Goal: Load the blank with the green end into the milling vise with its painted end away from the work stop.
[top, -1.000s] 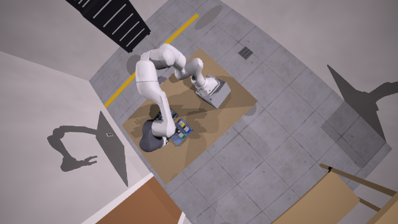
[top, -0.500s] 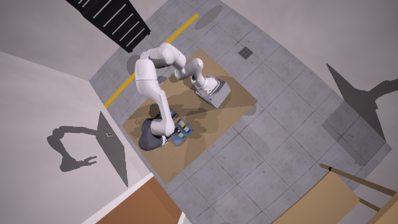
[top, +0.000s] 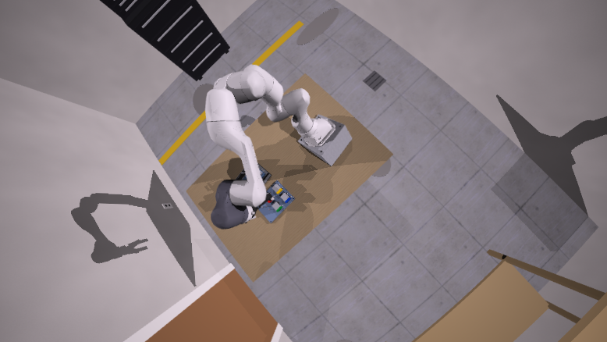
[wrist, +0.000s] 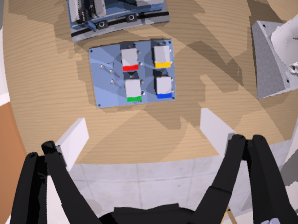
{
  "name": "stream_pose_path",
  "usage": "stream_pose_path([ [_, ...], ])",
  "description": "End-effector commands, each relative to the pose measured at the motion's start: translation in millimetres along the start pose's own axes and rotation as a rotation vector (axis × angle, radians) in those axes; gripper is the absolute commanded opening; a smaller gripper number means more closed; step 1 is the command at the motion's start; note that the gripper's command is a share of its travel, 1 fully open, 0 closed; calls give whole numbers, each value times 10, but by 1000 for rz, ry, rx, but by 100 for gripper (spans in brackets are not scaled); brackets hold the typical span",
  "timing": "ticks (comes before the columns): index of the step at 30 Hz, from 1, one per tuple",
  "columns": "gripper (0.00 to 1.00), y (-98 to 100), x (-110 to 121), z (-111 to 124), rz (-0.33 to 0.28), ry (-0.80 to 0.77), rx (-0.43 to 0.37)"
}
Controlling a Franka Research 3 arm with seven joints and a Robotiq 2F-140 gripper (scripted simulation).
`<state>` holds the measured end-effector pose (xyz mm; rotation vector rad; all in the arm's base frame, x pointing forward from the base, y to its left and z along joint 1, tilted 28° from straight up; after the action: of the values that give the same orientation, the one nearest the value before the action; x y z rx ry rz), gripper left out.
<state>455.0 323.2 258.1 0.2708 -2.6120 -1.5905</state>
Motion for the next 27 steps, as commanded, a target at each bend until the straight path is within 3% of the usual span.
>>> stream_pose_path([
  [1, 100, -11, 1, -21, 0, 5, 4],
  [27, 100, -3, 14, -22, 0, 1, 1],
])
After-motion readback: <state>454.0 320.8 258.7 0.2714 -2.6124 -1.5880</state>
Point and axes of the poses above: the point where the finger pads meet when closed, its own y axis back along the fingers, its own x axis across the jaws, z = x × y, the point moved 9 cm from there along y, back along the fingers, and after that the axes turned 4 degrees about y, right-handed, at the moved point
